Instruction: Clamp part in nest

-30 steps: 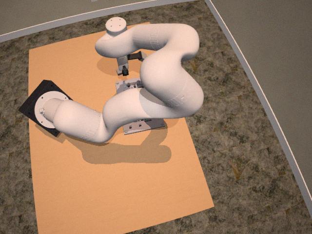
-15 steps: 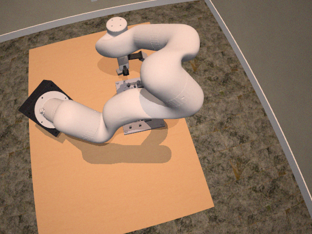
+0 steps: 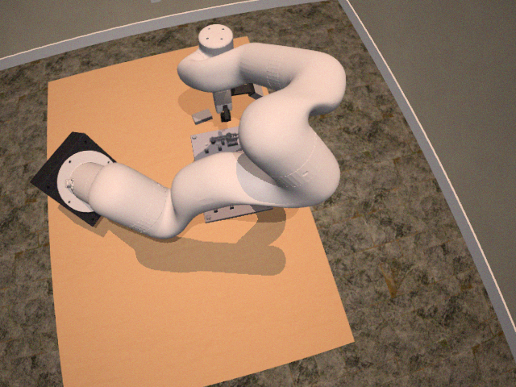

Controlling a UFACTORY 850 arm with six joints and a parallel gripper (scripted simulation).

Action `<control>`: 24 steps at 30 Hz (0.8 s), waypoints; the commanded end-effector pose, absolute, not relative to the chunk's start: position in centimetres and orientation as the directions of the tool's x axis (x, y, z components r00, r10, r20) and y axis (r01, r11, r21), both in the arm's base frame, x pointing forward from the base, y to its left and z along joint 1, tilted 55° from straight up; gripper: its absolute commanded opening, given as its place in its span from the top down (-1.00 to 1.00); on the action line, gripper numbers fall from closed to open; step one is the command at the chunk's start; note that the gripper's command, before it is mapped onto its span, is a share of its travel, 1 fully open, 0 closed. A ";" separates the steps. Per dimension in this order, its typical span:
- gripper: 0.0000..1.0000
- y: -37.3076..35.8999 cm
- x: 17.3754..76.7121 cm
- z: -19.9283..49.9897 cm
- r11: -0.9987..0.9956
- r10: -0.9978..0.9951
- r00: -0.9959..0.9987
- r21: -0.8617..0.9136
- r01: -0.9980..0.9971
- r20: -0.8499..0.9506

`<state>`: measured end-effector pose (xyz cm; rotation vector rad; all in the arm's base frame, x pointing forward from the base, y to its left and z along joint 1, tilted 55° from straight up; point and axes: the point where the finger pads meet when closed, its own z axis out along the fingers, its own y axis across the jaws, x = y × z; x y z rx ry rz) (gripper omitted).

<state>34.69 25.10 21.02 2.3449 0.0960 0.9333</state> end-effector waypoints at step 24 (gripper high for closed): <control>0.05 27.1 40.1 25.2 -0.814 0.278 0.750 0.562 -0.148 0.600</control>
